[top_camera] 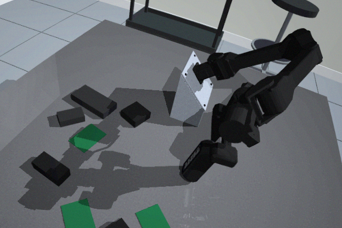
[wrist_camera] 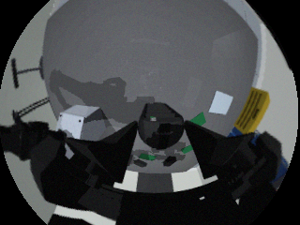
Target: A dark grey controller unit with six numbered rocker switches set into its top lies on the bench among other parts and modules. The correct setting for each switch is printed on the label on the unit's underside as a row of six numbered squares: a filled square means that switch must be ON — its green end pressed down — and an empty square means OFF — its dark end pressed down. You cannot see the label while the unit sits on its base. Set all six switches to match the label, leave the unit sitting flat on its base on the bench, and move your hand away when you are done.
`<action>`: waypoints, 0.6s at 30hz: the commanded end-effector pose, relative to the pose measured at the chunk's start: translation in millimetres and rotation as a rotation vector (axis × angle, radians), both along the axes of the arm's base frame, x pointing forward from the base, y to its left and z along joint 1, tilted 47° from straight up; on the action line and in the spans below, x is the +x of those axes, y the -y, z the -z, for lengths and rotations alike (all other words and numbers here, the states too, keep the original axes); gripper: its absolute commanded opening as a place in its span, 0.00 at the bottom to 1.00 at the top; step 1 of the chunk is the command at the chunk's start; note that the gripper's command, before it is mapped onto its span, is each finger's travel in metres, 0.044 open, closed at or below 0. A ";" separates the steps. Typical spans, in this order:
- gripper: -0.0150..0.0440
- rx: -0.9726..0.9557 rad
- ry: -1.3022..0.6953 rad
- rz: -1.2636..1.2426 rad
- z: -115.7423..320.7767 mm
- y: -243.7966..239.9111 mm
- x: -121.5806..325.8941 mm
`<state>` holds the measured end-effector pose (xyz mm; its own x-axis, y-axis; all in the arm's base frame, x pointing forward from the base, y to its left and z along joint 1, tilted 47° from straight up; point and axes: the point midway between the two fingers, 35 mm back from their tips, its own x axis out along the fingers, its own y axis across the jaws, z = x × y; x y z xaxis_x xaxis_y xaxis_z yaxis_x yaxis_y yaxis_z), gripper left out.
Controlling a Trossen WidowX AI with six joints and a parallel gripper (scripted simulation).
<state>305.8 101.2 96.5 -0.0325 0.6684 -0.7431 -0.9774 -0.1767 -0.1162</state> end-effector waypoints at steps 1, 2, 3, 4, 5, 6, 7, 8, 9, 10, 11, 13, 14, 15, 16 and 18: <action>0.83 0.019 -0.009 -0.009 -2.2 -7.6 -2.2; 0.83 0.021 -0.009 -0.009 -2.6 -8.2 -2.4; 0.83 0.024 -0.010 -0.010 -3.0 -8.8 -2.5; 0.83 0.026 -0.010 -0.010 -3.4 -9.4 -2.7; 0.83 0.028 -0.011 -0.010 -3.8 -10.0 -2.9; 0.83 0.030 -0.011 -0.010 -4.2 -10.7 -3.0; 0.83 0.033 -0.011 -0.011 -4.6 -11.3 -3.2; 0.83 0.035 -0.012 -0.011 -5.0 -11.9 -3.3; 0.83 0.038 -0.012 -0.011 -5.3 -12.5 -3.5; 0.83 0.040 -0.013 -0.012 -5.7 -13.1 -3.7; 0.83 0.042 -0.013 -0.012 -6.1 -13.8 -3.8; 0.83 0.047 -0.014 -0.012 -6.8 -15.0 -4.1; 0.83 0.050 -0.015 -0.013 -7.2 -15.7 -4.3; 0.83 0.052 -0.015 -0.013 -7.5 -16.3 -4.4; 0.83 0.055 -0.015 -0.013 -7.9 -16.9 -4.6; 0.83 0.060 -0.016 -0.014 -8.6 -18.2 -4.9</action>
<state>303.2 113.1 104.2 -0.0411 0.7023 -0.7106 -0.9773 -0.1762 -0.1176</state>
